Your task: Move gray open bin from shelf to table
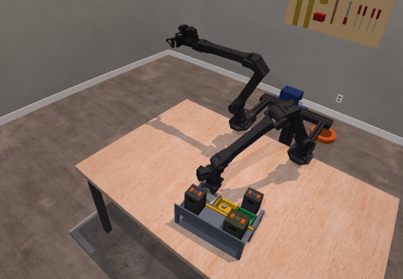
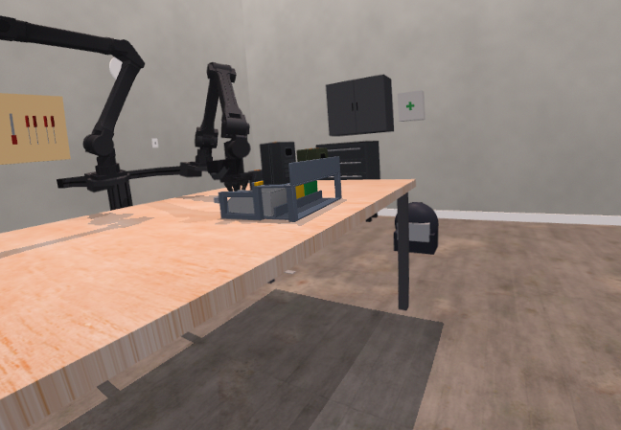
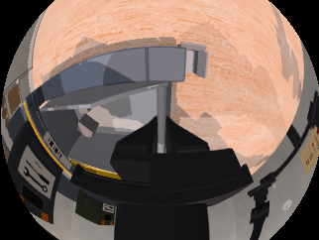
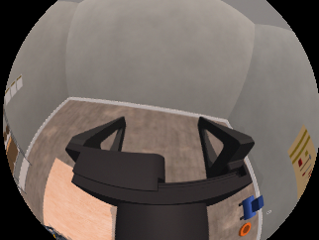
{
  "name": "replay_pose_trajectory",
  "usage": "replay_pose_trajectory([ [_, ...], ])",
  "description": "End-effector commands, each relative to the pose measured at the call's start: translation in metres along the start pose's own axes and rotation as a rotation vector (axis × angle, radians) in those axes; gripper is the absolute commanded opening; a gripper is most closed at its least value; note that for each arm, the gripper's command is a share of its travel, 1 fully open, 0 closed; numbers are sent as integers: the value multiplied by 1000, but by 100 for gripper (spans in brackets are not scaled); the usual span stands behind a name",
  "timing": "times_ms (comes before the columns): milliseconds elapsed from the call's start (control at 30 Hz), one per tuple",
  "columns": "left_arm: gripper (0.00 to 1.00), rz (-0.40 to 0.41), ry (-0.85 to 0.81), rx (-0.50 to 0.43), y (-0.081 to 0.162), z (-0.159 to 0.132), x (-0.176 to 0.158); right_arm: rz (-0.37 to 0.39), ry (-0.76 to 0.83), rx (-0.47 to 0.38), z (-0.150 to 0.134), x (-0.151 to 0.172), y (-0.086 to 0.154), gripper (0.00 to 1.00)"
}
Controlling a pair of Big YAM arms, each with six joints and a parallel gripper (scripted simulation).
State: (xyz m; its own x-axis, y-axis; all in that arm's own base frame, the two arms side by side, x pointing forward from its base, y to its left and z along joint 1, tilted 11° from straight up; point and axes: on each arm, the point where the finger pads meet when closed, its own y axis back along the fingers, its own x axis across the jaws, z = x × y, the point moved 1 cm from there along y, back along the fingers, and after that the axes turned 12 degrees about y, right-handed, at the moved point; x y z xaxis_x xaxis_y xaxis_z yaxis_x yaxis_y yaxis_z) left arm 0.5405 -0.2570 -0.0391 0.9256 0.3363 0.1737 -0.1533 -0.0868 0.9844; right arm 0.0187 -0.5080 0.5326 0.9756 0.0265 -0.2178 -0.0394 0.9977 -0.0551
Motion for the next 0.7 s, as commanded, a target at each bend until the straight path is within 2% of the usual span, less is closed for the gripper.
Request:
replay_pose_trajectory([
  [0,0,61,5,-66,49,27,19,-21,-9,-26,9,-9,6,100],
  [667,0,64,8,-70,55,28,19,-21,-9,-26,9,-9,6,100],
])
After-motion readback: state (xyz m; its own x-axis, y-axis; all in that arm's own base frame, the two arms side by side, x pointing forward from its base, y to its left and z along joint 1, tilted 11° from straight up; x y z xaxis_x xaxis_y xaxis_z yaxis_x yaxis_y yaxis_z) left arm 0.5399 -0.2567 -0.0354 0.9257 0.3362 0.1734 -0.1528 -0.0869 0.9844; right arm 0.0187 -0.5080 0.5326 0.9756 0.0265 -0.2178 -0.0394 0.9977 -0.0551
